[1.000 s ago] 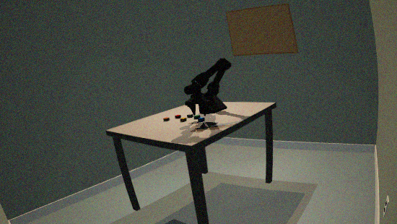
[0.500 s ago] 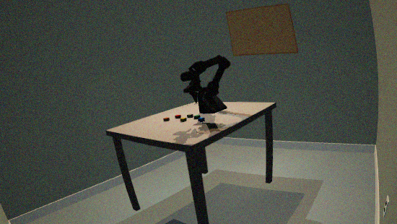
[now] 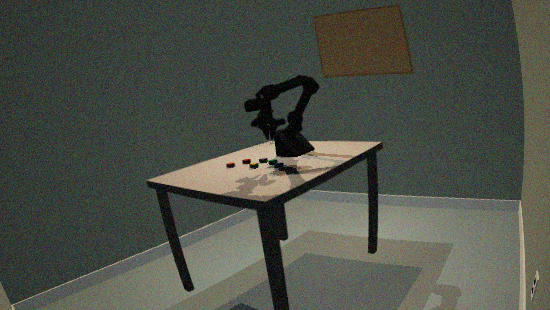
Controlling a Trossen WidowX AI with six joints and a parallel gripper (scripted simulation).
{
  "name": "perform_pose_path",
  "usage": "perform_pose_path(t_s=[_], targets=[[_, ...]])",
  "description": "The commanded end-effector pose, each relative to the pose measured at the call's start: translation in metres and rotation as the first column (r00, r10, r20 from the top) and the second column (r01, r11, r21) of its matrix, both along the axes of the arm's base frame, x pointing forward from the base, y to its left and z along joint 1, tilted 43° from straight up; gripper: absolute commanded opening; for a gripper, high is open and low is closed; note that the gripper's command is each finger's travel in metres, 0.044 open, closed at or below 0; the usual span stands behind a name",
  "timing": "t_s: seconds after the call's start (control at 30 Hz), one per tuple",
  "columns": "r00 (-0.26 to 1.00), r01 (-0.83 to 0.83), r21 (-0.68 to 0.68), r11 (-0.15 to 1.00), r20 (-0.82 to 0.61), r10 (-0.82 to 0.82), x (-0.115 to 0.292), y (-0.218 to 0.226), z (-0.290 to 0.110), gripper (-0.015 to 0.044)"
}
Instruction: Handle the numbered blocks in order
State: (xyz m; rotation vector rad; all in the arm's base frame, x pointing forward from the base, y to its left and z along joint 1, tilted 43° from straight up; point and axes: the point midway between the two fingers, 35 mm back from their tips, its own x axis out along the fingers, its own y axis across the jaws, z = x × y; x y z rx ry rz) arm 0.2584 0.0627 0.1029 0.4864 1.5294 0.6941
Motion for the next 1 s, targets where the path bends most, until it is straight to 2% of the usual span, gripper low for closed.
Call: perform_pose_path(t_s=[0.0, 0.07, 0.13, 0.27, 0.43, 0.97], targets=[[1.000, -0.013, 0.004, 1.000, 0.018, 0.012, -0.010, -0.007, -0.007, 0.0120], [1.000, -0.013, 0.004, 1.000, 0.018, 0.012, -0.010, -0.007, -0.007, 0.0120], [1.000, -0.012, 0.002, 1.000, 0.019, 0.012, -0.010, 0.000, -0.016, 0.0173], [1.000, -0.012, 0.005, 1.000, 0.019, 0.012, -0.015, 0.041, -0.059, 0.0278], [1.000, -0.013, 0.007, 1.000, 0.019, 0.012, -0.017, 0.048, -0.066, 0.0400], [1.000, -0.012, 0.007, 1.000, 0.019, 0.012, -0.018, 0.063, -0.081, 0.0400]])
